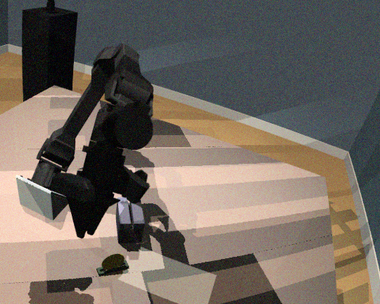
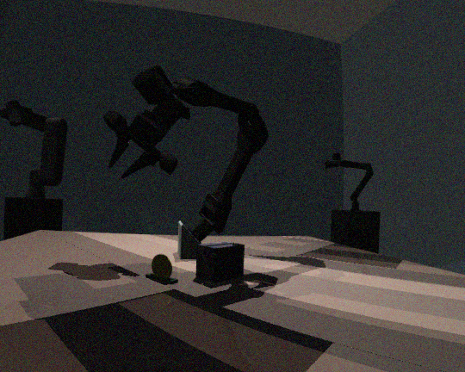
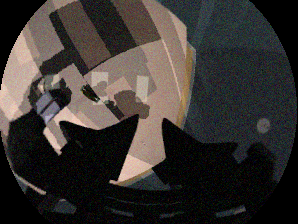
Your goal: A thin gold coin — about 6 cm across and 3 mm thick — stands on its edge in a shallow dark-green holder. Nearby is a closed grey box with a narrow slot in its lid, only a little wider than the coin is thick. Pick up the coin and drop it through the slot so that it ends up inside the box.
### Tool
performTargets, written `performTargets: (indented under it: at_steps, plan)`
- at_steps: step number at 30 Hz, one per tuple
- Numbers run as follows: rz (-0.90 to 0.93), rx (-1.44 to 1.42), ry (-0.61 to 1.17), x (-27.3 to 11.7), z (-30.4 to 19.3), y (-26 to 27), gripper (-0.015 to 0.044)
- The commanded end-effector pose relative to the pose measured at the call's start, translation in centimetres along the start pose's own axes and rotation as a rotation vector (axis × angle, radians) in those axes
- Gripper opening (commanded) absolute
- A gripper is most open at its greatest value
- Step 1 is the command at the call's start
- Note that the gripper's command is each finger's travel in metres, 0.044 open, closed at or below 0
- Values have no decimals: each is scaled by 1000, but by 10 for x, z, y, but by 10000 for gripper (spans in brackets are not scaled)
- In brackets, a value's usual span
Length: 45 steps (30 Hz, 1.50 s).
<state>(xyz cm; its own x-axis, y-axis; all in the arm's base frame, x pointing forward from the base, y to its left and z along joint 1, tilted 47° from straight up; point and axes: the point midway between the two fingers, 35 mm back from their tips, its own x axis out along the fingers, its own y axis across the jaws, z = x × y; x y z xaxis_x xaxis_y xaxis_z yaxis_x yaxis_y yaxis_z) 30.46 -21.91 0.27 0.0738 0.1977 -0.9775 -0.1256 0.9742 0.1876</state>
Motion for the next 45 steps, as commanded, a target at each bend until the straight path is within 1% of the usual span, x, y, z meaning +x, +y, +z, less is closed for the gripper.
performTargets:
  at_steps: [1, 6, 8, 22, 24, 27, 45]
  plan:
    - [388, -541, -37, 27, 7, 75, 161]
    - [592, -792, -134, 33, 8, 115, 161]
    - [627, -833, -158, 33, 8, 122, 161]
    - [627, -833, -158, 32, 6, 125, 161]
    - [627, -831, -157, 38, 5, 129, 161]
    - [628, -833, -159, 58, 2, 144, 161]
    - [628, -833, -160, 78, -1, 160, 161]
